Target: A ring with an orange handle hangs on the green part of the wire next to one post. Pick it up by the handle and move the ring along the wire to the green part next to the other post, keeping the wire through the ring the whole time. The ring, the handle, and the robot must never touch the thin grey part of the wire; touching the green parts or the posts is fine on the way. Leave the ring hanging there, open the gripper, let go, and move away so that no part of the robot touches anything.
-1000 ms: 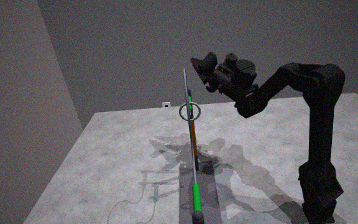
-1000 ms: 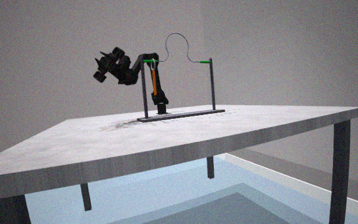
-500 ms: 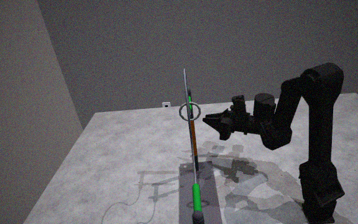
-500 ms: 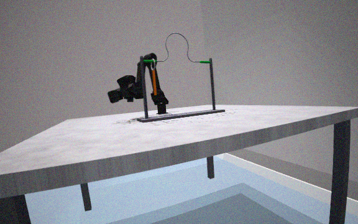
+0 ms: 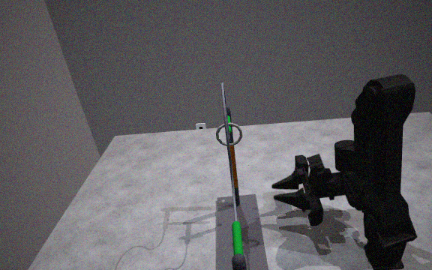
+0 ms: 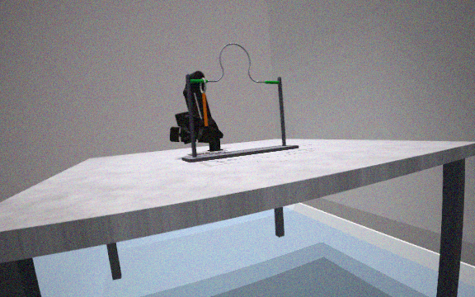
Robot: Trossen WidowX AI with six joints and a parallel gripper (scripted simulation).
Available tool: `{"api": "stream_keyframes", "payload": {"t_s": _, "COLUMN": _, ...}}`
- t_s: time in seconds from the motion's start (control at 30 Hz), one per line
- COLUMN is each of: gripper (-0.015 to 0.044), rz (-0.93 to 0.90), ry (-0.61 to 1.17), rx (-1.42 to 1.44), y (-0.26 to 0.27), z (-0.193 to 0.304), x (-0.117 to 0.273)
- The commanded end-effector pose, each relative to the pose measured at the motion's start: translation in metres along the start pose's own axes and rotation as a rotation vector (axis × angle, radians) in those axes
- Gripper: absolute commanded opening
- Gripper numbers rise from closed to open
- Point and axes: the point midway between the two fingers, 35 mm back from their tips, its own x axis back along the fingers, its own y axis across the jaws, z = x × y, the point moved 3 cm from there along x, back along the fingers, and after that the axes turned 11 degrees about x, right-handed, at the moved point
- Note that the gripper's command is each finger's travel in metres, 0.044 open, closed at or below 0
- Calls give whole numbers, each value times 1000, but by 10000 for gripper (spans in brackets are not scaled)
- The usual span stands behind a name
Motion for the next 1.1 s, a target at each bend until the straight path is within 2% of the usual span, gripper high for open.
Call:
{"api": "stream_keyframes", "payload": {"t_s": 0.0, "gripper": 160, "rz": -16, "ry": -9, "rx": 28, "y": 6, "z": -1, "x": 3}}
{"api": "stream_keyframes", "payload": {"t_s": 0.5, "gripper": 160, "rz": -18, "ry": -66, "rx": -123, "y": -10, "z": -49, "x": -47}}
{"api": "stream_keyframes", "payload": {"t_s": 1.07, "gripper": 160, "rz": -18, "ry": -69, "rx": -125, "y": -12, "z": -51, "x": -65}}
